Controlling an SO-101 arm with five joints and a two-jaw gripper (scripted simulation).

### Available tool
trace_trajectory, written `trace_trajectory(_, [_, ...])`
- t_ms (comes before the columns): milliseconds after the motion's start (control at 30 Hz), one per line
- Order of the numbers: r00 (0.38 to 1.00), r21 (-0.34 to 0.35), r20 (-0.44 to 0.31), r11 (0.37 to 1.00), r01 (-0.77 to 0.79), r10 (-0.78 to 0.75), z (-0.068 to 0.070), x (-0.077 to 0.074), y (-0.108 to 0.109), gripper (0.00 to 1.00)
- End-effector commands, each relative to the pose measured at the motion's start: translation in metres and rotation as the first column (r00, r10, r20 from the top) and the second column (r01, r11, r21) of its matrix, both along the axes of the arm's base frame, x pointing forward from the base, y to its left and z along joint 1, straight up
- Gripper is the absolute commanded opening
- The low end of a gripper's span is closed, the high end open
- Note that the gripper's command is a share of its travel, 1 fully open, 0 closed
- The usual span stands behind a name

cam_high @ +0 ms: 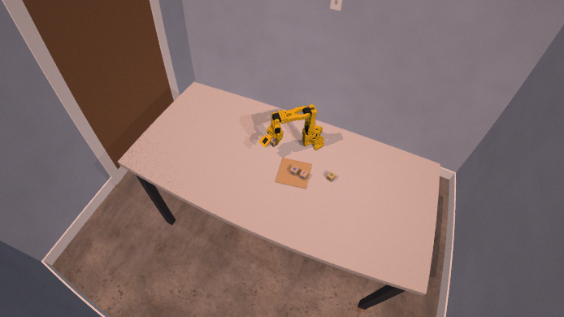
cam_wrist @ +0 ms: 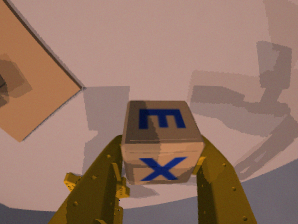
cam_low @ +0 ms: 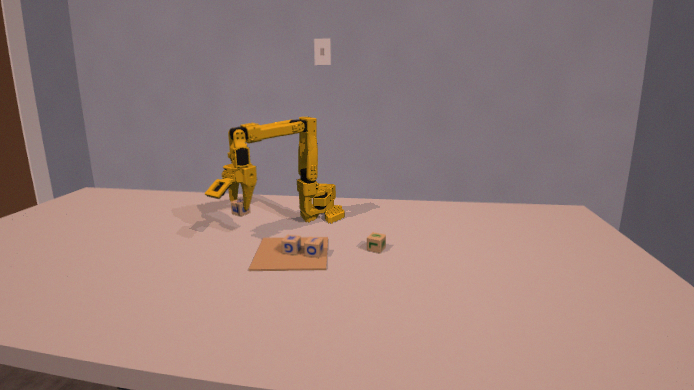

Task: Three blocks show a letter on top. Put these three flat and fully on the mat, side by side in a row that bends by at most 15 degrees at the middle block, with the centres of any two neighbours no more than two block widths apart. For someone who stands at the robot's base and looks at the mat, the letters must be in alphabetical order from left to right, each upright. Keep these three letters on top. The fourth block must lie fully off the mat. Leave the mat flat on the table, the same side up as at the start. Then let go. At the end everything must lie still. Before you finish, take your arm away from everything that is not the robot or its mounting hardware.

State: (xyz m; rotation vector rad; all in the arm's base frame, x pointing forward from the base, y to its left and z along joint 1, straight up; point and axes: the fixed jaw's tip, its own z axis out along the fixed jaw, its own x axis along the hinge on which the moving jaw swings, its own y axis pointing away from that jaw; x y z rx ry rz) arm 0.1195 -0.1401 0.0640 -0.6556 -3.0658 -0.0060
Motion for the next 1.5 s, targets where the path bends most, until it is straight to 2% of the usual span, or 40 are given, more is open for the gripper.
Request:
trace_trajectory(0, [0.998,-0.059,0.044,0.998,-0.035,0.038,0.011,0.003,-0.008,0.00])
trace_trajectory(333, [0.962,-0.067,0.029,0.960,-0.270,0.273,0.011,0.000,-0.010,0.00])
trace_trajectory(500, [0.910,-0.070,0.019,0.909,-0.412,0.414,0.010,-0.003,-0.012,0.00])
trace_trajectory(567, [0.910,-0.070,0.019,0.909,-0.412,0.414,0.010,-0.003,-0.012,0.00])
trace_trajectory(700, [0.847,-0.072,0.010,0.845,-0.529,0.531,0.010,-0.005,-0.014,0.00])
trace_trajectory(867, [0.738,-0.071,-0.003,0.736,-0.673,0.674,0.009,-0.008,-0.017,0.00])
trace_trajectory(1067, [0.564,-0.067,-0.019,0.562,-0.824,0.825,0.008,-0.012,-0.020,0.00])
trace_trajectory(1133, [0.564,-0.067,-0.019,0.562,-0.824,0.825,0.008,-0.012,-0.020,0.00])
trace_trajectory(1467, [0.196,-0.051,-0.043,0.194,-0.980,0.980,0.007,-0.018,-0.027,0.00])
